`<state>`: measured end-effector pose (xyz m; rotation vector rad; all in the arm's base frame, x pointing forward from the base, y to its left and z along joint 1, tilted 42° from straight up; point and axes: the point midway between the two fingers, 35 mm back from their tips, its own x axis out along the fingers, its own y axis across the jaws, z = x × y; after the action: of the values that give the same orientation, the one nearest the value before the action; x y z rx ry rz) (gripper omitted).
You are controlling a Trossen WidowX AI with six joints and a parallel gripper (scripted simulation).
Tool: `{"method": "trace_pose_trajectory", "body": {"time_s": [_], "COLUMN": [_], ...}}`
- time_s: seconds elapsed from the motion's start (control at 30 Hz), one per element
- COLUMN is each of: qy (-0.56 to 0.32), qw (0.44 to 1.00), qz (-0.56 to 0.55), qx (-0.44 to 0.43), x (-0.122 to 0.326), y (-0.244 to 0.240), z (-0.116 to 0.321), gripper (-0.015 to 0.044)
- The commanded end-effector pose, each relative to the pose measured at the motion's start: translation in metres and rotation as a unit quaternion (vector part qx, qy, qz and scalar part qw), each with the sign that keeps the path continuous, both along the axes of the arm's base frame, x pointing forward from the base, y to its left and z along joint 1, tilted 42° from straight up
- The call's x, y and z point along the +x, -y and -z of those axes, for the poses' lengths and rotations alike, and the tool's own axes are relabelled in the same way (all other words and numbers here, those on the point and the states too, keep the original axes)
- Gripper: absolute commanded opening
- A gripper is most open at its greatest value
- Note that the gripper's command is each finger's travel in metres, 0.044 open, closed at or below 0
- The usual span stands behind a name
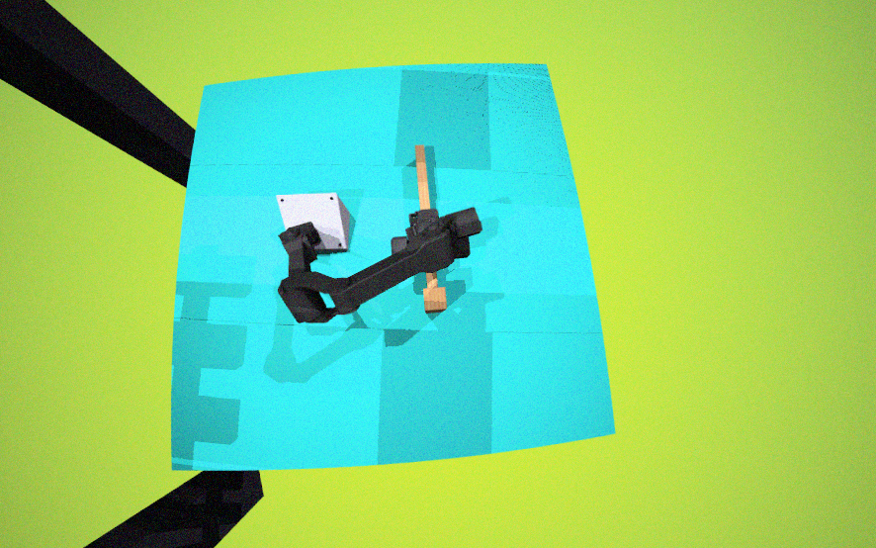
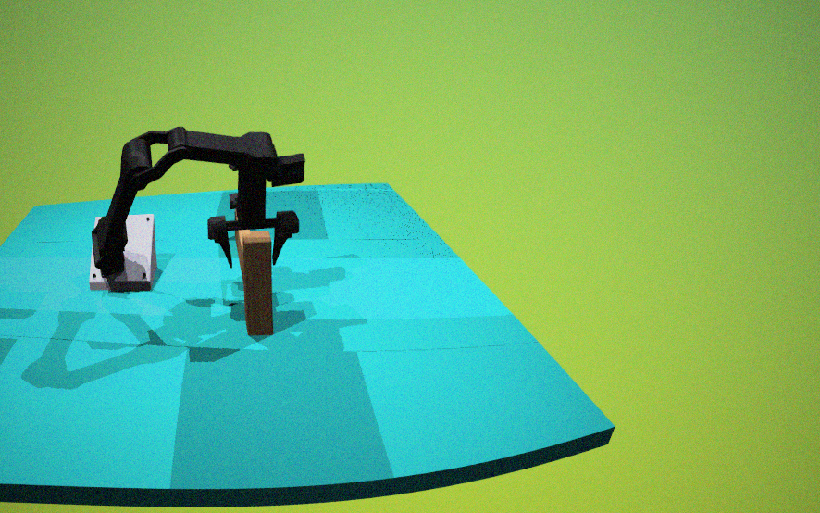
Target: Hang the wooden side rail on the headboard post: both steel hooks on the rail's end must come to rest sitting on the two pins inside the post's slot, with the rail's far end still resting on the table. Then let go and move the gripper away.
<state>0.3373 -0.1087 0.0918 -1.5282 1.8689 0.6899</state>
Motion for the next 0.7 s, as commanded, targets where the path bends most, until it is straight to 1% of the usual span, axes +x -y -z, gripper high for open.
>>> {"method": "trace_pose_trajectory", "body": {"time_s": [0.0,0.07,0.67], "qy": [-0.006,-0.006,-0.006], "qw": [1.0,1.0,1.0], "qz": [0.003,0.003,-0.002], "qx": [0.003,0.003,0.002], "x": [0.0011,0.0021,0.0026], "y": [-0.0135,-0.02,-0.0181], "z": [0.0132,0.0191,0.0158], "gripper": [0.044,0.044,0.044]}}
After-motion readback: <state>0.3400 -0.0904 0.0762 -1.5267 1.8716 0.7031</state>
